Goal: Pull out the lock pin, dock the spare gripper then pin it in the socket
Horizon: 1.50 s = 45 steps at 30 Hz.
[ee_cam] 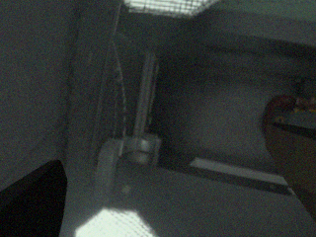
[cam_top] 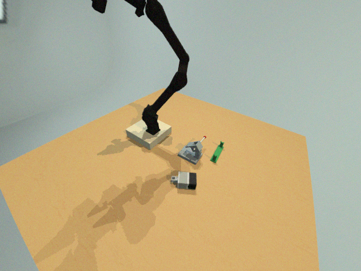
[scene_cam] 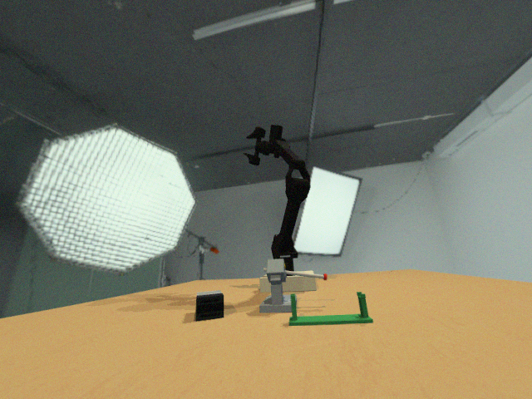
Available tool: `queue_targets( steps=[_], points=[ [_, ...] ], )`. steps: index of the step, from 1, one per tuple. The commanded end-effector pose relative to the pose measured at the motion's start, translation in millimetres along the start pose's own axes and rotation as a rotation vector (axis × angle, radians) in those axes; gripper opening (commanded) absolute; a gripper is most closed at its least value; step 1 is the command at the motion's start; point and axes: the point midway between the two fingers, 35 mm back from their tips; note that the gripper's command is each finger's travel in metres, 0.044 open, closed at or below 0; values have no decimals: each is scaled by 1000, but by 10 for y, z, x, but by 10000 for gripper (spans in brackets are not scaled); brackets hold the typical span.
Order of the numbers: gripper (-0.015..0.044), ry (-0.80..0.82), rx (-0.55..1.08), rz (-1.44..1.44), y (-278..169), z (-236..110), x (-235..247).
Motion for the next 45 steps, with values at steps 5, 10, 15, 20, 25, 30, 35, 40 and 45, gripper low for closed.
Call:
queue_targets(
  steps=[5,10,15,20,25,30,35,40,45],
  points=[
    [300,-24,119,-47,-172,178,-227],
    [300,-38,314,-143,-596,399,-512],
    [300,-18,540,-270,-1200,510,-731],
    [300,51,794,-425,-1928,443,-875],
    [300,187,1052,-606,-2679,156,-935],
    [300,400,1296,-803,-3363,-350,-933],
    [300,695,1508,-1008,-3902,-1044,-907],
    [300,1075,1665,-1209,-4240,-1865,-894],
    [300,1540,1742,-1390,-4353,-2739,-929]
  ],
)
Point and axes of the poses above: the point midway between the two fingers, 35 mm back from their tips, its own z axis out along the fingers, its own x axis across the jaws, y = z × x, and after that the axes turned 13 degrees about -z, right-handed
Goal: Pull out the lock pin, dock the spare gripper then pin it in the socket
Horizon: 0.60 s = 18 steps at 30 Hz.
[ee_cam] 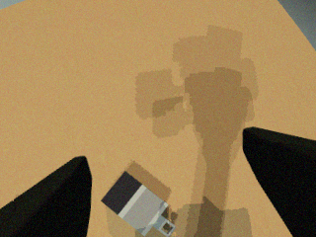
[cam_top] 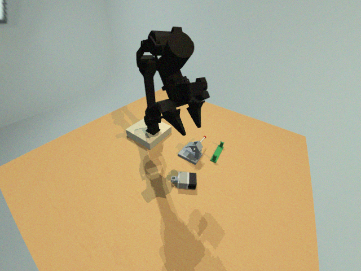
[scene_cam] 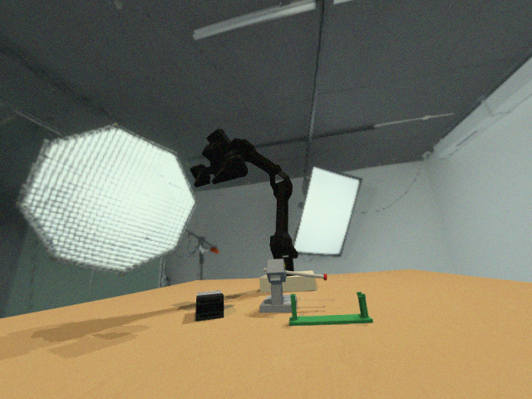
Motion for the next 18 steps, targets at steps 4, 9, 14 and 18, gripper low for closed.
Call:
queue_targets(
  steps=[4,9,14,18],
  points=[
    [300,280,138,-573,-77,386,1138],
    [300,481,196,-1021,-283,448,1939],
    [300,680,227,-1488,-614,361,2642],
    [300,778,236,-1727,-816,274,2941]
  ],
)
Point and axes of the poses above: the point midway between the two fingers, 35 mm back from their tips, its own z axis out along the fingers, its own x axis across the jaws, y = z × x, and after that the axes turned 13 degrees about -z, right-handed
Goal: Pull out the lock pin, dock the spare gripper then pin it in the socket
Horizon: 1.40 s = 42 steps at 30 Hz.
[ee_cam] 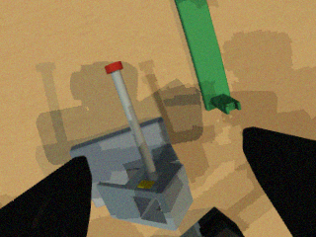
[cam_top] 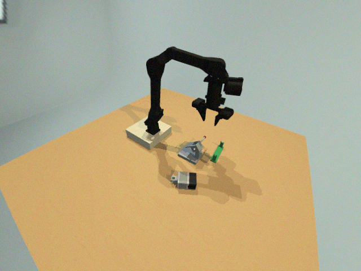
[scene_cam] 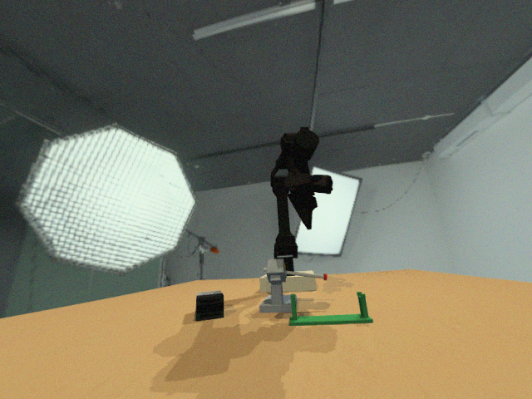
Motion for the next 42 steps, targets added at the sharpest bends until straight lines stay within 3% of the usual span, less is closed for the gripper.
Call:
queue_targets(
  steps=[1,9,16,42],
  points=[
    [300,67,29,-172,177,99,141],
    [300,67,28,-172,168,163,133],
    [300,71,23,-165,64,780,136],
    [300,71,23,-165,43,1153,168]
  ],
)
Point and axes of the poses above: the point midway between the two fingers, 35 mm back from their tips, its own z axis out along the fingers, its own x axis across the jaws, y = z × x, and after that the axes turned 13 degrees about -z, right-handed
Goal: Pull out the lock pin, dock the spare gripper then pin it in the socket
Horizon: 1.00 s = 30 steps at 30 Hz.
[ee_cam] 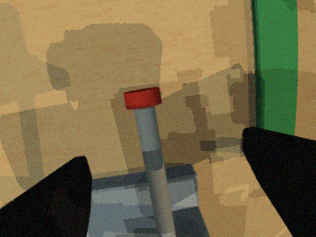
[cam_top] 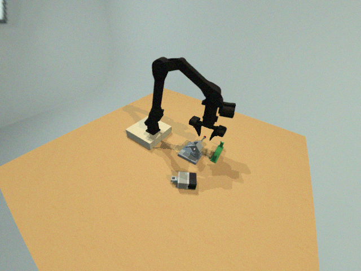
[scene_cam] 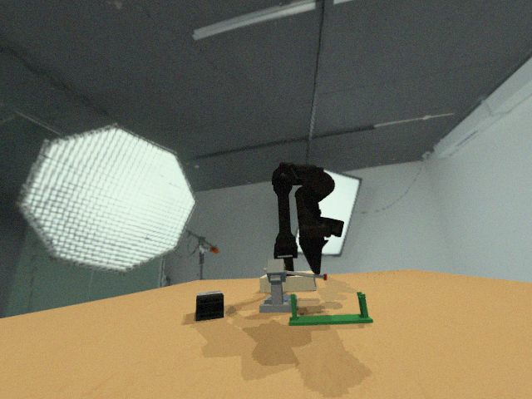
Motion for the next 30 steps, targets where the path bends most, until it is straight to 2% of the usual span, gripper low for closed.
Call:
queue_targets(
  steps=[1,22,30],
  points=[
    [300,10,-3,-5,2,90,28],
    [300,10,-3,-5,-1,323,56],
    [90,10,-3,-5,-1,323,56]
  ],
)
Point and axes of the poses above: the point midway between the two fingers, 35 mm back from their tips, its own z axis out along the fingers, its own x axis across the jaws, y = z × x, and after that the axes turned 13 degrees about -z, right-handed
